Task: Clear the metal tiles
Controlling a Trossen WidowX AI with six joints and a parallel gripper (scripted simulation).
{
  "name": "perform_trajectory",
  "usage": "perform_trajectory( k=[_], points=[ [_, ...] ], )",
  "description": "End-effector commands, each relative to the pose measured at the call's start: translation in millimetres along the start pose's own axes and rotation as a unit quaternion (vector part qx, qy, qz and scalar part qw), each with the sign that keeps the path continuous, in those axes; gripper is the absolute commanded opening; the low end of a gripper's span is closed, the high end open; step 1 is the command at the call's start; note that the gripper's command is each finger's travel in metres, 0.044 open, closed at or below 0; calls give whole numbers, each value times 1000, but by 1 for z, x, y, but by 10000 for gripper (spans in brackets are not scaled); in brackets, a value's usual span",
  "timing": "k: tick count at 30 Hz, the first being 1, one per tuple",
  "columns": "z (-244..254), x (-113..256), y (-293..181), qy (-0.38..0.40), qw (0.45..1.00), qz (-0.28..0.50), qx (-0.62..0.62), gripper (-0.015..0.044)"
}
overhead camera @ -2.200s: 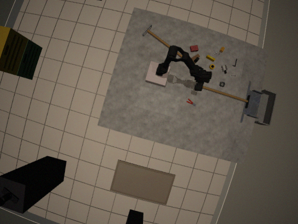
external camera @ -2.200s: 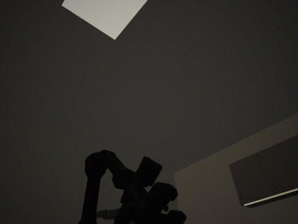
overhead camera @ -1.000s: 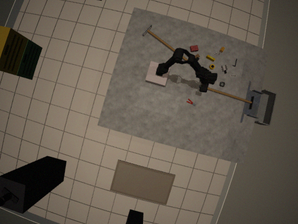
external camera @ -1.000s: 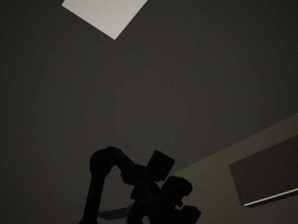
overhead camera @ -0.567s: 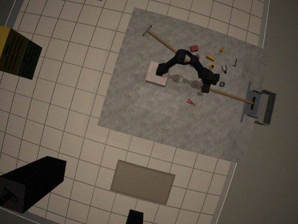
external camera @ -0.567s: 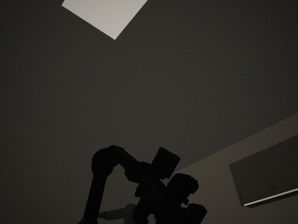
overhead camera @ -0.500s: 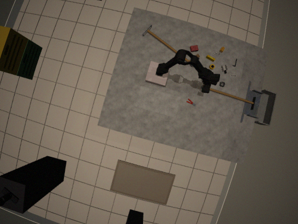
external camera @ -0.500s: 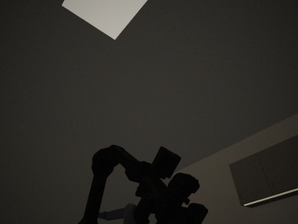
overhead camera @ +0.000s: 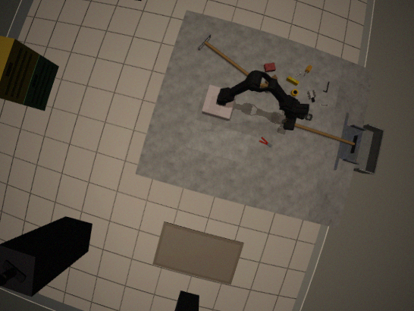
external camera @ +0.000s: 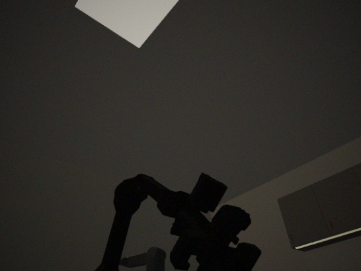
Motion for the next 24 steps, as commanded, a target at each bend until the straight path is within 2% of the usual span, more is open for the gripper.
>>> perform_trajectory(
  k=[1, 24],
  points=[
    [2, -1, 10, 1, 1000, -9, -1, 0],
    [8, -21, 35, 1, 1000, -11, -1, 0]
  ],
)
Point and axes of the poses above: the point midway between the two fingers, 35 mm back from their tips, its own x axis back along the fingers, its own z axis across the jaws, y = z × x, the point moved 6 cm from there along x, back along the fingers, and after that the axes turned 12 degrees about -x, right-handed, at the moved point
